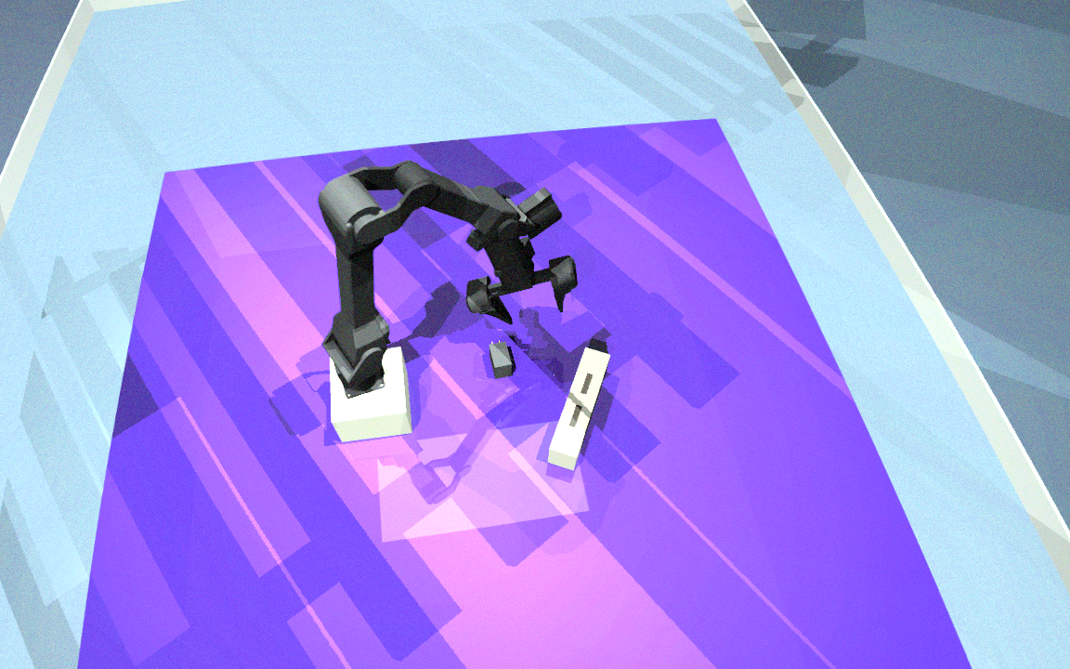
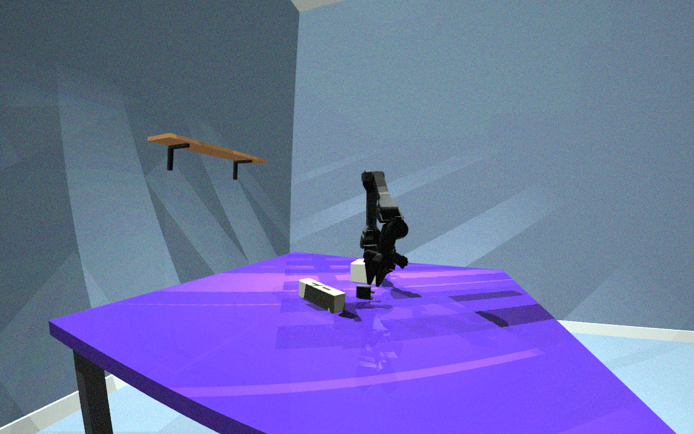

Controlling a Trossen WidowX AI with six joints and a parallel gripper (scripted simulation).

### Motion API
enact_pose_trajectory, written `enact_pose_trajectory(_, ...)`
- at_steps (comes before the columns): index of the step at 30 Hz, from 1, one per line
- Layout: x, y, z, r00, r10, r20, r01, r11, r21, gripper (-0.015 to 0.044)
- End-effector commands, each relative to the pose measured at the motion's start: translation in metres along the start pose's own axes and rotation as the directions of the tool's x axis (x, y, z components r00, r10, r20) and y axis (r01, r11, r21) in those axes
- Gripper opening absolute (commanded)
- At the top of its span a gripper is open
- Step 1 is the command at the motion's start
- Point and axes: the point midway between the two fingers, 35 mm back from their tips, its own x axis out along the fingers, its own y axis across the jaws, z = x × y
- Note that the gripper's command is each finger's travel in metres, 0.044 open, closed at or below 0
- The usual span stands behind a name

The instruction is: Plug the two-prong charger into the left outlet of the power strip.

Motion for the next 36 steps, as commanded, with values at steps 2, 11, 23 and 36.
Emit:
enact_pose_trajectory(2, -0.003, 0.013, -0.022, 0.995, 0.095, 0.013, -0.094, 0.993, -0.071, 0.0440)
enact_pose_trajectory(11, -0.008, 0.035, -0.052, 0.970, 0.239, 0.042, -0.229, 0.959, -0.166, 0.0440)
enact_pose_trajectory(23, -0.014, 0.050, -0.067, 0.945, 0.320, 0.072, -0.298, 0.929, -0.219, 0.0440)
enact_pose_trajectory(36, 0.002, 0.055, -0.065, 0.945, 0.320, 0.071, -0.298, 0.929, -0.219, 0.0440)
